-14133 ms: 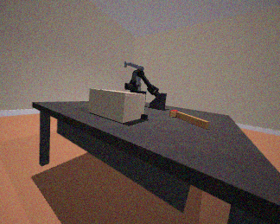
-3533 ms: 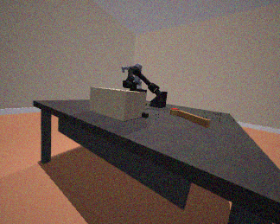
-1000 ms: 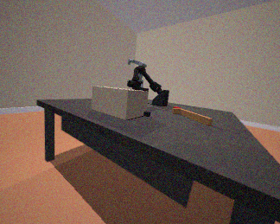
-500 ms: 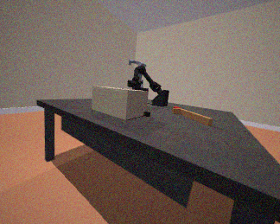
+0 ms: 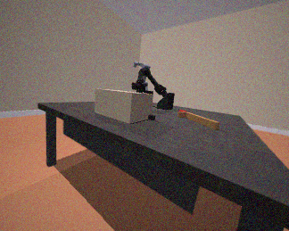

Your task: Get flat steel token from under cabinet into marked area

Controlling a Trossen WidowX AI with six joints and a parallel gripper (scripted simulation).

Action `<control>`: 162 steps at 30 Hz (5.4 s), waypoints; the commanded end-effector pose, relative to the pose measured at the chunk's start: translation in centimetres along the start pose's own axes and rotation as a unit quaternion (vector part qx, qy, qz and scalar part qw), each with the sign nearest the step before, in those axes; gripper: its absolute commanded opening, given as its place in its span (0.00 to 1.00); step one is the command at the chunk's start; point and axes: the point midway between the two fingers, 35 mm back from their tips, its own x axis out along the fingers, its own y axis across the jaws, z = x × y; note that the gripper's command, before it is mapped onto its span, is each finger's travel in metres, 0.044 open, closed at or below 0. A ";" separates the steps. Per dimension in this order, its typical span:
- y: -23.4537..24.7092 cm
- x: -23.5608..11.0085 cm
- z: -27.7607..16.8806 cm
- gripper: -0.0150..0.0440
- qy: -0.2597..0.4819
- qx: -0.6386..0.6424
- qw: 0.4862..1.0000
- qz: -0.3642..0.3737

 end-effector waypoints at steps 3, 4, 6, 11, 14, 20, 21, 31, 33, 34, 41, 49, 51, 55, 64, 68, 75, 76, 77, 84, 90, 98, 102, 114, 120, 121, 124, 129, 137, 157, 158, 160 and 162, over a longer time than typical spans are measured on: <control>0.0 -0.1 0.1 0.25 -0.001 -0.025 1.000 0.000; 0.1 -0.1 0.1 0.25 -0.001 -0.025 1.000 0.000; 0.2 -0.1 0.2 0.25 -0.001 -0.026 1.000 0.000; 0.7 -0.1 0.6 0.25 -0.001 -0.030 1.000 0.001; 1.0 -0.1 0.8 0.25 -0.001 -0.032 0.999 0.001; 1.6 -0.1 1.3 0.25 -0.001 -0.034 0.999 0.001; 1.7 -0.1 1.4 0.25 -0.001 -0.035 0.999 0.001; 2.7 -0.1 2.2 0.25 -0.001 -0.037 0.999 0.001; 2.9 -0.1 2.3 0.25 -0.001 -0.038 0.999 0.001; 3.0 -0.1 2.4 0.25 -0.001 -0.038 0.999 0.001; 3.7 -0.1 2.9 0.25 -0.001 -0.038 0.999 0.002; 4.5 -0.1 3.4 0.25 -0.001 -0.039 0.999 0.002; 4.7 -0.1 3.6 0.25 -0.001 -0.039 0.999 0.002; 5.1 -0.1 3.8 0.25 -0.001 -0.039 0.999 0.002; 6.0 -0.1 4.4 0.25 -0.002 -0.039 0.999 0.002; 6.3 -0.1 4.7 0.25 -0.002 -0.039 0.999 0.002; 7.0 -0.1 5.1 0.25 -0.002 -0.039 0.999 0.002; 7.1 -0.1 5.1 0.25 -0.002 -0.039 0.999 0.002; 7.2 -0.1 5.2 0.25 -0.002 -0.039 0.999 0.002; 7.9 -0.2 5.6 0.25 -0.002 -0.039 0.999 0.002; 8.4 -0.2 6.0 0.25 -0.002 -0.039 0.999 0.003; 9.2 -0.2 6.4 0.25 -0.002 -0.039 0.999 0.003; 9.5 -0.2 6.6 0.25 -0.002 -0.039 0.999 0.003; 10.6 -0.2 7.3 0.25 -0.002 -0.039 0.999 0.003; 11.2 -0.2 7.6 0.25 -0.002 -0.039 0.999 0.003; 11.3 -0.2 7.6 0.25 -0.002 -0.039 0.999 0.003; 11.6 -0.2 7.8 0.25 -0.003 -0.039 0.999 0.003; 12.1 -0.2 8.0 0.25 -0.003 -0.039 0.999 0.003; 12.8 -0.2 8.4 0.25 -0.003 -0.039 0.999 0.004; 14.9 -0.3 9.3 0.25 -0.003 -0.039 0.999 0.004; 15.0 -0.3 9.3 0.25 -0.003 -0.039 0.999 0.004; 15.2 -0.3 9.4 0.25 -0.003 -0.039 0.999 0.004; 15.4 -0.3 9.5 0.25 -0.003 -0.039 0.999 0.004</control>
